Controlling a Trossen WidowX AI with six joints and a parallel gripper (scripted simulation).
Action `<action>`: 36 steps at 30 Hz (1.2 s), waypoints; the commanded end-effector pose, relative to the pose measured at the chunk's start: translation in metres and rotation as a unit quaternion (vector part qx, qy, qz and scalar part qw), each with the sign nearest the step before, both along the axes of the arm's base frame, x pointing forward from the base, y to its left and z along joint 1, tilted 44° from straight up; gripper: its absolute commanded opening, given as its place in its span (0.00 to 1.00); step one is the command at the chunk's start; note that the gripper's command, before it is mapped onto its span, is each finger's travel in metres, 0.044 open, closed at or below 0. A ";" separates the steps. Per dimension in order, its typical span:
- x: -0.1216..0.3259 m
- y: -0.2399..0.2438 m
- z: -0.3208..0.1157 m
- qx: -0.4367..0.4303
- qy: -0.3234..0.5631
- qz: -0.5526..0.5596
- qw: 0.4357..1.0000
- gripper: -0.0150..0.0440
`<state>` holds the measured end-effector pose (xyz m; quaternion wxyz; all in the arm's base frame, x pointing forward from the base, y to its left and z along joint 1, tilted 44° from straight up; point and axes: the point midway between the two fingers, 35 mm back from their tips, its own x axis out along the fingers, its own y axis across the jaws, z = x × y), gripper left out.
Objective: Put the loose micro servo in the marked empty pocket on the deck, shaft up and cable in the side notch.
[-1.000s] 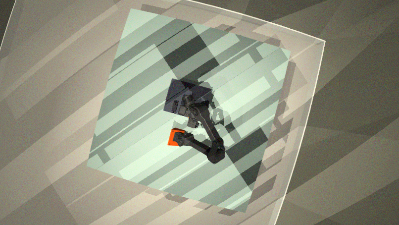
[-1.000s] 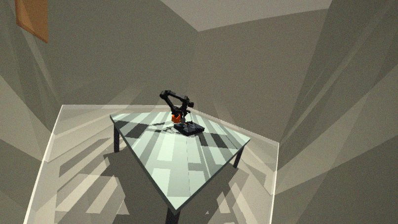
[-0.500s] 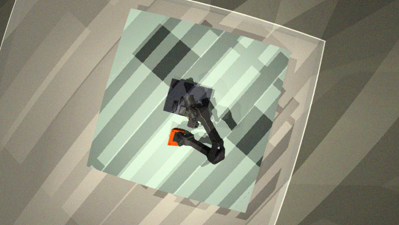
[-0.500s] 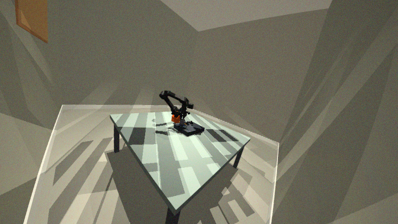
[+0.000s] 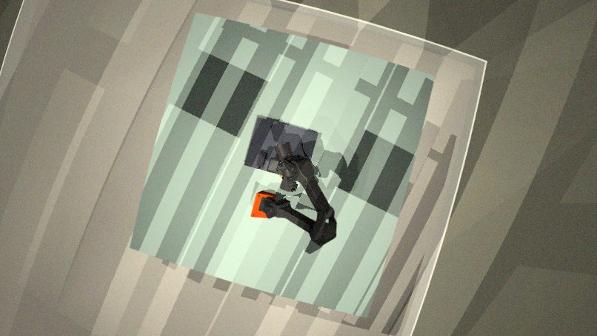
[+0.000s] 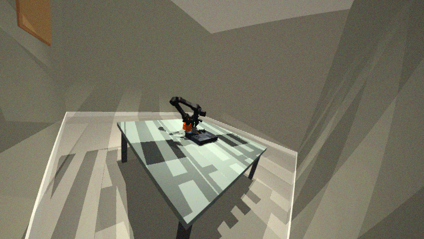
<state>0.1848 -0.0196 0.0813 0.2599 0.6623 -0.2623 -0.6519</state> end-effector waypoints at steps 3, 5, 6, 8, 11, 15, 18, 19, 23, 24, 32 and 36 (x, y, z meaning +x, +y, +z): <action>0.000 -0.003 -0.003 -0.002 0.000 0.002 1.000 0.25; 0.000 -0.004 -0.004 -0.002 0.000 0.002 1.000 0.25; 0.000 -0.005 -0.005 -0.002 0.000 0.002 1.000 0.25; 0.000 -0.006 -0.006 -0.002 0.000 0.002 1.000 0.25; 0.001 -0.007 -0.007 -0.002 0.000 0.002 1.000 0.25; 0.001 -0.009 -0.009 -0.002 0.000 0.002 1.000 0.25; 0.001 -0.010 -0.010 -0.002 0.000 0.002 1.000 0.25; 0.001 -0.011 -0.011 -0.002 0.000 0.002 1.000 0.25; 0.001 -0.013 -0.013 -0.002 0.000 0.002 1.000 0.25; 0.001 -0.013 -0.013 -0.002 0.000 0.002 1.000 0.25; 0.001 -0.017 -0.017 -0.002 0.000 0.002 1.000 0.25; 0.001 -0.019 -0.019 -0.002 0.000 0.002 1.000 0.25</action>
